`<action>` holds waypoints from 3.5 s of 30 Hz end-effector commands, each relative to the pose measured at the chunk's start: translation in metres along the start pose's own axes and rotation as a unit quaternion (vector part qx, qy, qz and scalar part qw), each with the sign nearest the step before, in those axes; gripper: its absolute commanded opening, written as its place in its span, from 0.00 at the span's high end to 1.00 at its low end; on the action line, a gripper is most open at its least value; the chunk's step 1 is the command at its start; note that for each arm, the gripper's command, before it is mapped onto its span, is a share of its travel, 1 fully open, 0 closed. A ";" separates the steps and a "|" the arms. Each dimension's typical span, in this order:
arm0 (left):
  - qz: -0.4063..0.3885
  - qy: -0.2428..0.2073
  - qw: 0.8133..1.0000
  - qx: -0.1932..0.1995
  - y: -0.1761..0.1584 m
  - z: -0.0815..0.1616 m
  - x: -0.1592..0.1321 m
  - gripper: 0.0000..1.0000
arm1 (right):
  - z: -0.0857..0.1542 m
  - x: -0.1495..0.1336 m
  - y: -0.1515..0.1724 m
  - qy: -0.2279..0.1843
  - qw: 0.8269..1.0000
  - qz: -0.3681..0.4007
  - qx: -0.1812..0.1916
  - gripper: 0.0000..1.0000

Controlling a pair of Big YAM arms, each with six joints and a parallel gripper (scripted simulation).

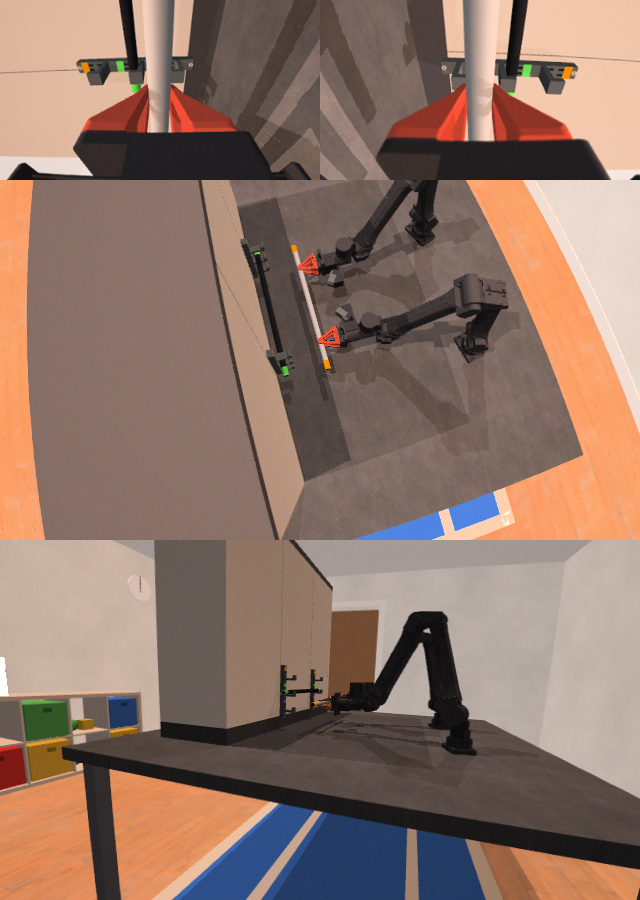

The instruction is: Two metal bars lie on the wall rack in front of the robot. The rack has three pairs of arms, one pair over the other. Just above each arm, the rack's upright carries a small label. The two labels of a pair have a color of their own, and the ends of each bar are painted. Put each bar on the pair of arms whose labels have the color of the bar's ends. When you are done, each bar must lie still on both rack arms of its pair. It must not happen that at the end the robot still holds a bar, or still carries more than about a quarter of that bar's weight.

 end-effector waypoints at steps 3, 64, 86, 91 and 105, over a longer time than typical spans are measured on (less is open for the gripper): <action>0.008 0.002 0.999 0.049 0.035 0.004 0.002 1.00 | 0.003 -0.007 -0.025 0.015 0.999 -0.005 -0.037 1.00; 0.008 0.002 0.999 0.049 0.021 0.095 0.001 1.00 | 0.094 -0.004 -0.011 0.015 0.999 -0.005 -0.037 1.00; 0.008 0.002 0.999 0.049 0.018 0.099 0.001 1.00 | 0.098 -0.004 -0.007 0.015 0.999 -0.005 -0.037 1.00; 0.008 0.002 0.999 0.049 0.016 0.101 0.001 1.00 | 0.100 -0.003 -0.006 0.015 0.999 -0.005 -0.037 1.00; 0.008 0.002 0.999 0.049 0.013 0.106 0.000 1.00 | 0.105 -0.003 -0.003 0.015 0.999 -0.005 -0.037 1.00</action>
Point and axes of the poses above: on each arm, the point where the finger pads meet when closed, its own z axis back along the fingers, its own y axis across the jaws, x = y × z, the point moved 9 cm from there along z, back along the fingers, and after that the axes turned 10 degrees about z, right-handed, at the moved point
